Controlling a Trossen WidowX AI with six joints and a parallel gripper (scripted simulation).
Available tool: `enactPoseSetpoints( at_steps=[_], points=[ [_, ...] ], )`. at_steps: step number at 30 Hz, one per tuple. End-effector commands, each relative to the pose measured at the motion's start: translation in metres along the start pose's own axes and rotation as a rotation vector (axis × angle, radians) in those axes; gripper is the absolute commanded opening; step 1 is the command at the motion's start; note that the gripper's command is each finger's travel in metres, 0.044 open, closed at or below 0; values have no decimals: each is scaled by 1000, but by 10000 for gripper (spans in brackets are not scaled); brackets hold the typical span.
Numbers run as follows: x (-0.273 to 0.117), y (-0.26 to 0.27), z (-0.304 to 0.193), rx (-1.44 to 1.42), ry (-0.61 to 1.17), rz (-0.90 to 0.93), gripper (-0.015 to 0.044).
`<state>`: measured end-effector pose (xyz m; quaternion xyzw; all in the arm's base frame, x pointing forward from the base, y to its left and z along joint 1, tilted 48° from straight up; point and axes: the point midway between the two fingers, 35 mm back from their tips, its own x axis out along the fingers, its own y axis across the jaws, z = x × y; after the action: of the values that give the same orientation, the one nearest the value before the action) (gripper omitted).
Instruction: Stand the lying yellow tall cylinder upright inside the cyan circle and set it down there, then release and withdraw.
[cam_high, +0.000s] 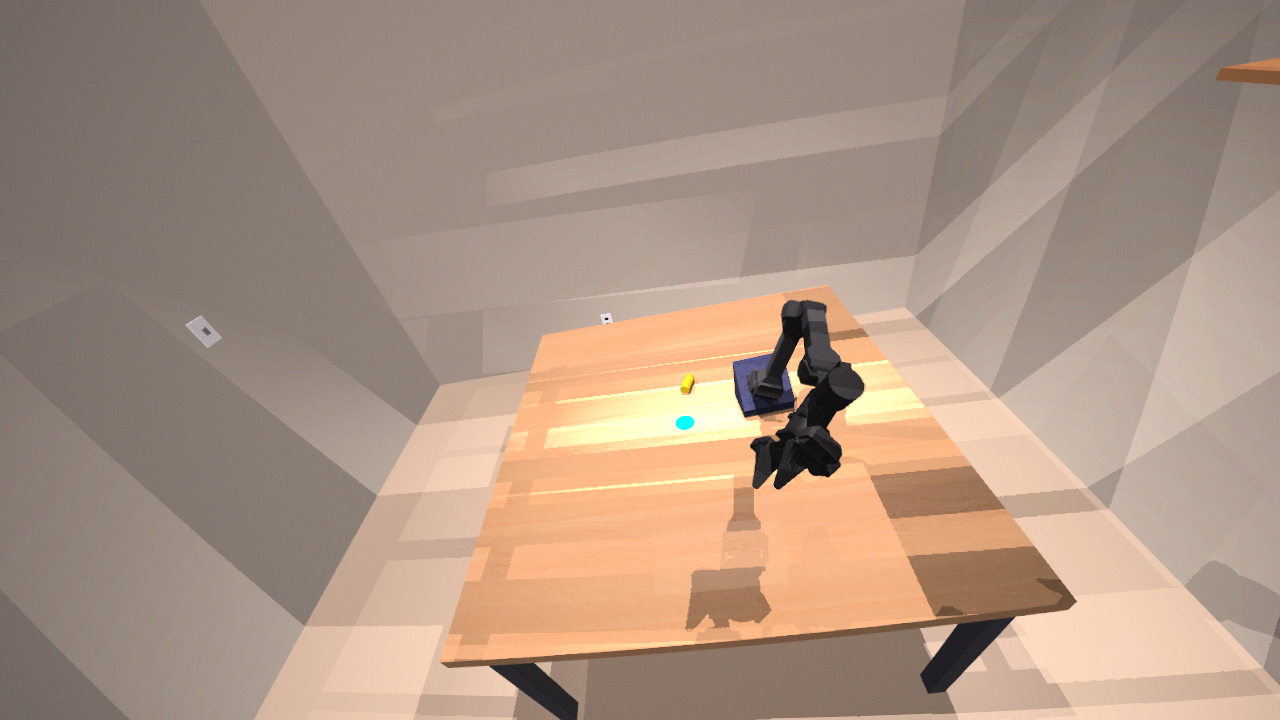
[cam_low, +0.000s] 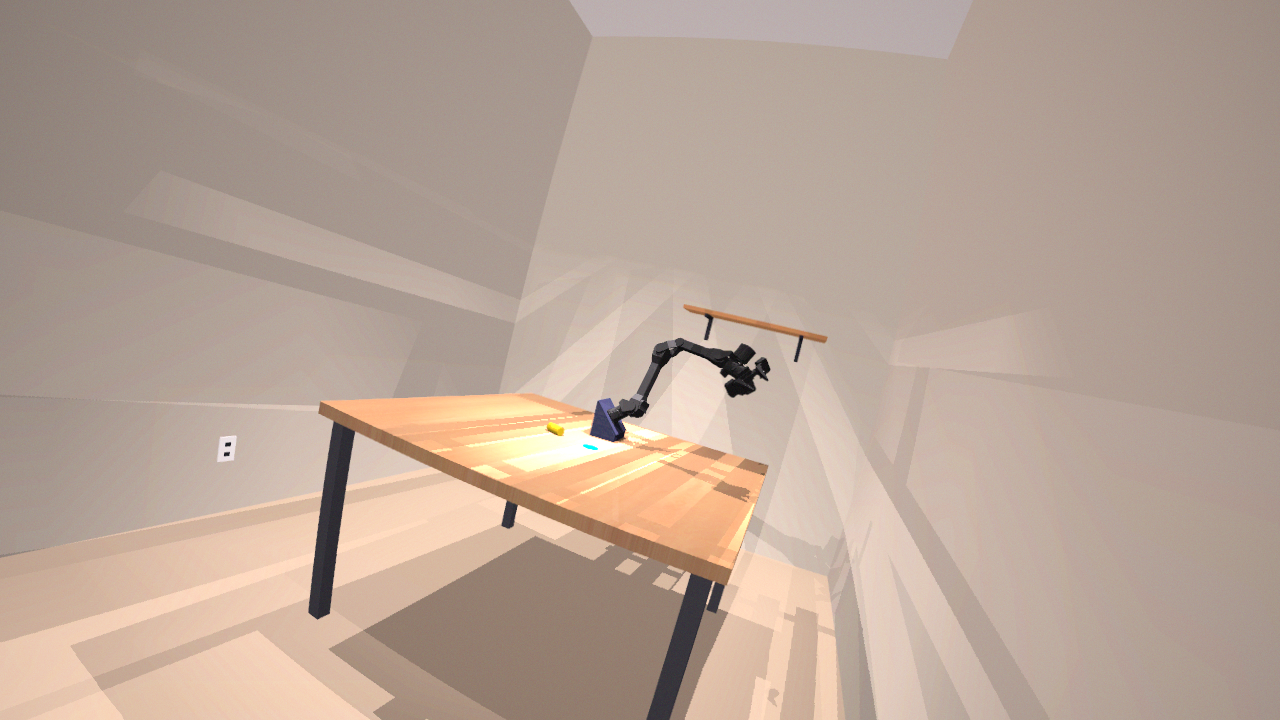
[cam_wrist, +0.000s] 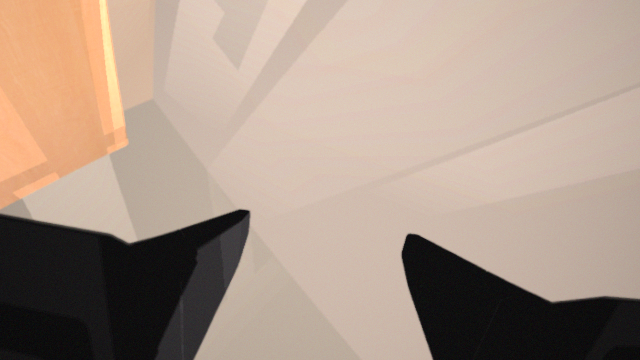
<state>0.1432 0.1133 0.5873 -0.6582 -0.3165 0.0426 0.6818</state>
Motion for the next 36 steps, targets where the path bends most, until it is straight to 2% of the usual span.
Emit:
enactPoseSetpoints(
  at_steps=[1,10,20,28,36],
  points=[
    [21,28,8,-84,5,84,309],
    [67,108,6,-240,30,317,309],
    [96,206,-27,-335,61,605,309],
    [97,284,-70,-345,88,847,309],
    [77,356,-120,-294,118,1085,309]
  ],
)
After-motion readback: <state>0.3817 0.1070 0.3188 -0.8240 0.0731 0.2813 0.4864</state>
